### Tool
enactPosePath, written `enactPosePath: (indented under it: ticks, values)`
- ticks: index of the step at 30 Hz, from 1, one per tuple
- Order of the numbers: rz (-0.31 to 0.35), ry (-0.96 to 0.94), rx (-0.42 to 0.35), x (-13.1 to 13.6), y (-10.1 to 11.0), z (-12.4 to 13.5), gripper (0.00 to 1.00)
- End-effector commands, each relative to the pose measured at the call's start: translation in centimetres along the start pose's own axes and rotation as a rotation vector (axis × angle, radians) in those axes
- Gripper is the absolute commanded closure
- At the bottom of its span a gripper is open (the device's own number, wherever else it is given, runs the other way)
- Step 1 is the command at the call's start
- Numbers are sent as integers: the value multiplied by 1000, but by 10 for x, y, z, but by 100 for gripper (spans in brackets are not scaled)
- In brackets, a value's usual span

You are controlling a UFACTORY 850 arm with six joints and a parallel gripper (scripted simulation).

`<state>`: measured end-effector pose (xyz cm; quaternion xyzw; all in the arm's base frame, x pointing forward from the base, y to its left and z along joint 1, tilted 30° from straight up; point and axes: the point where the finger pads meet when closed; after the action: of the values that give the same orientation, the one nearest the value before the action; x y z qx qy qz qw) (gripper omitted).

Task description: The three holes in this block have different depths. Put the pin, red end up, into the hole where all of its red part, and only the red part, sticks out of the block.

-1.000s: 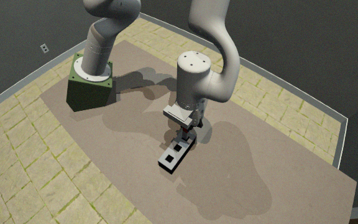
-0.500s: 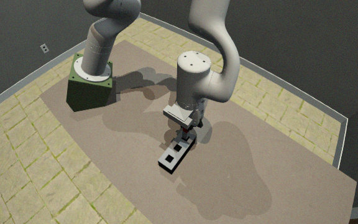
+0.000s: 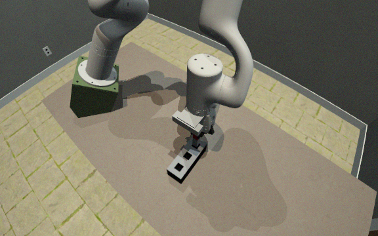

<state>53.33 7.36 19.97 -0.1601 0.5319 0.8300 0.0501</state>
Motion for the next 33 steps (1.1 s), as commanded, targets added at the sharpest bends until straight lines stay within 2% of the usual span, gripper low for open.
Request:
enactPosePath:
  ticks: [1,33]
  values:
    - [-2,0,0,-1,1,0,100]
    - [-3,-1,-1,-1,-3,0,100]
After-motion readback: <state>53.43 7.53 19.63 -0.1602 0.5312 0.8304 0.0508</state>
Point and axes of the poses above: the point where the finger pads meet when closed, its own y axis back along the fingers, its own x axis across the jaws, z = x × y, and after that the axes turned 2 degrees about -y, right-handed
